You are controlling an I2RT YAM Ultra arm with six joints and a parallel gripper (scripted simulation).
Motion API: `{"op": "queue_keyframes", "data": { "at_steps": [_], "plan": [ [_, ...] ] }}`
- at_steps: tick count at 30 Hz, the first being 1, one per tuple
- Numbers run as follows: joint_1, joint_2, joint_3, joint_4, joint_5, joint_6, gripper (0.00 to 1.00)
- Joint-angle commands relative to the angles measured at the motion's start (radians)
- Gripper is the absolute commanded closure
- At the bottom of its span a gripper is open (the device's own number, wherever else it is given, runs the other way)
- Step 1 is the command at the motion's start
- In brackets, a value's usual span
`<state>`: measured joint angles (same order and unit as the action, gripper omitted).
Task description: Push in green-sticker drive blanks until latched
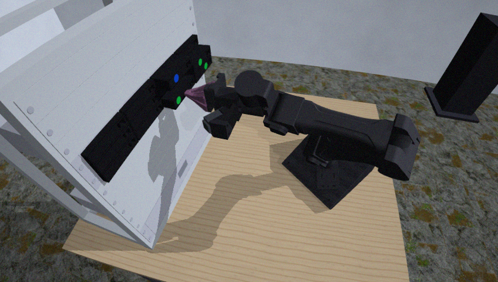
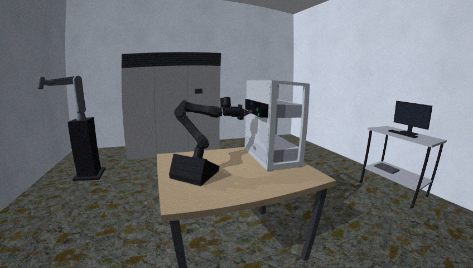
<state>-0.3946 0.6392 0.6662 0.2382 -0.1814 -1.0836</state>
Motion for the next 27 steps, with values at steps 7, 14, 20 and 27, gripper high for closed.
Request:
{"op": "queue_keyframes", "data": {
  "at_steps": [7, 14, 20, 27],
  "plan": [
    [0.010, 0.055, 0.053, 0.051, 0.026, 0.002, 1.00],
    [0.010, 0.056, 0.053, 0.051, 0.026, 0.002, 1.00],
    [0.010, 0.056, 0.053, 0.051, 0.026, 0.002, 1.00],
    [0.011, 0.059, 0.055, 0.052, 0.026, 0.002, 1.00]
  ]
}}
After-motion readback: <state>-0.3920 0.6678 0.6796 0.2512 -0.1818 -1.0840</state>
